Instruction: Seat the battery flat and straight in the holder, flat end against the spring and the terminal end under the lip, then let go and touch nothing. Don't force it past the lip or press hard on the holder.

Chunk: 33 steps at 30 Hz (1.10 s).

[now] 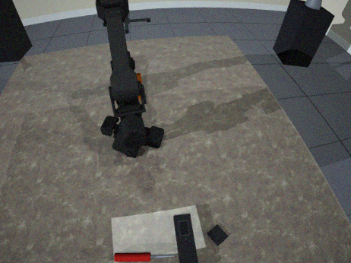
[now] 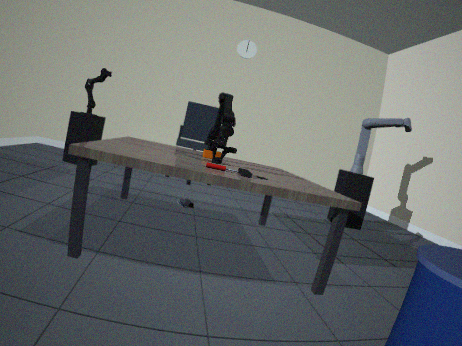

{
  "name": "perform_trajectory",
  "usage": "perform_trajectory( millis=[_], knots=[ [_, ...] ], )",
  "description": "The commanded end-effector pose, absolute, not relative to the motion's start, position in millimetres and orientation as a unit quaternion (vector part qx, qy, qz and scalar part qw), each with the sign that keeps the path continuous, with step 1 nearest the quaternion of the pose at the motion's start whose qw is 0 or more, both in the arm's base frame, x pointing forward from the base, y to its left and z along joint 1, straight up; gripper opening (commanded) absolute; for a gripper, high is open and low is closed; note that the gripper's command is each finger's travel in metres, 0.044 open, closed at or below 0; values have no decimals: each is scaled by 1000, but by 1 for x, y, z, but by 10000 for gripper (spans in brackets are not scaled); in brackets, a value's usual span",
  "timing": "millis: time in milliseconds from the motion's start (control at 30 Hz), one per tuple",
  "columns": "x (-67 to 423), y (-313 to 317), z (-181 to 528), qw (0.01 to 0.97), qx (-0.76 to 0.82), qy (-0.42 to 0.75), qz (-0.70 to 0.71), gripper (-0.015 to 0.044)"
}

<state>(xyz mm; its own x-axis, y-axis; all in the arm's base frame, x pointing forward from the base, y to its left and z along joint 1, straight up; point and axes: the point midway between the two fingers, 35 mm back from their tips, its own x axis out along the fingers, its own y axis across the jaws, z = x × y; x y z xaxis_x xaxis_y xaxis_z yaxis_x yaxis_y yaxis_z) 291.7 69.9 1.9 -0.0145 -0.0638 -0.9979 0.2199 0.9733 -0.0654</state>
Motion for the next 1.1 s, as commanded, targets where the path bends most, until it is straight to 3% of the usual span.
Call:
perform_trajectory(
  millis=[0, 233, 567, 1067],
  knots=[
    [292, 70, 9, 701, 55, 704, -100, 177],
    [292, 70, 15, 701, 56, 704, -101, 177],
    [290, 70, 87, 701, 56, 704, -101, 440],
    [290, 70, 88, 701, 56, 704, -101, 440]
  ],
)
